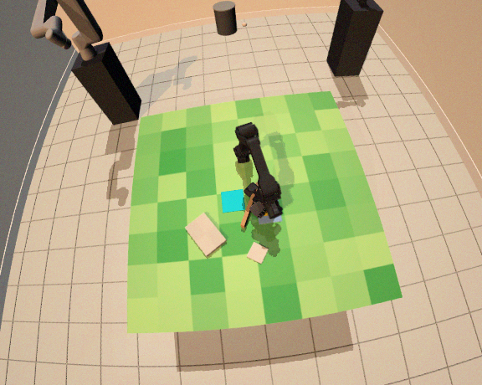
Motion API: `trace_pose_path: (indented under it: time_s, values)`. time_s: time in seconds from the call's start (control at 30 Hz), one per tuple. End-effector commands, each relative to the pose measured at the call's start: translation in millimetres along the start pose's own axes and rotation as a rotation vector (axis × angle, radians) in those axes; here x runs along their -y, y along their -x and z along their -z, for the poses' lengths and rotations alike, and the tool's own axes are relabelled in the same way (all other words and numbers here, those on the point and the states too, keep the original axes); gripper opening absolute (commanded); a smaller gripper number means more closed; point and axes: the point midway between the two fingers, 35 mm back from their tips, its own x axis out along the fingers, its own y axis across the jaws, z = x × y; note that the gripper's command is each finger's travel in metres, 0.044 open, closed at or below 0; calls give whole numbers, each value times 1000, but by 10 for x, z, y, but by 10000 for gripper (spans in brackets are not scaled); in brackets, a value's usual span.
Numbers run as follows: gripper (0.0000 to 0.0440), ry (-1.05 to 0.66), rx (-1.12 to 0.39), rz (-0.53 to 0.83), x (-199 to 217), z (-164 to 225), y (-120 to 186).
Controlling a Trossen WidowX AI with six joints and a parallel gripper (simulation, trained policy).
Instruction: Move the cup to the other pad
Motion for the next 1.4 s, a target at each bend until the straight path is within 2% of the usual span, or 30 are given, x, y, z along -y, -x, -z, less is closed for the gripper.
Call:
trace_pose_path:
  time_s: [0.0, 0.2, 0.63, 1.37]
  values:
    - [2, -23, 3, -12, 59, -25, 95]
    - [13, -77, 5, -39, 178, -98, 266]
    - [0, -190, 28, -97, 404, -343, 451]
    - [0, -338, 71, -158, 820, -669, 334]
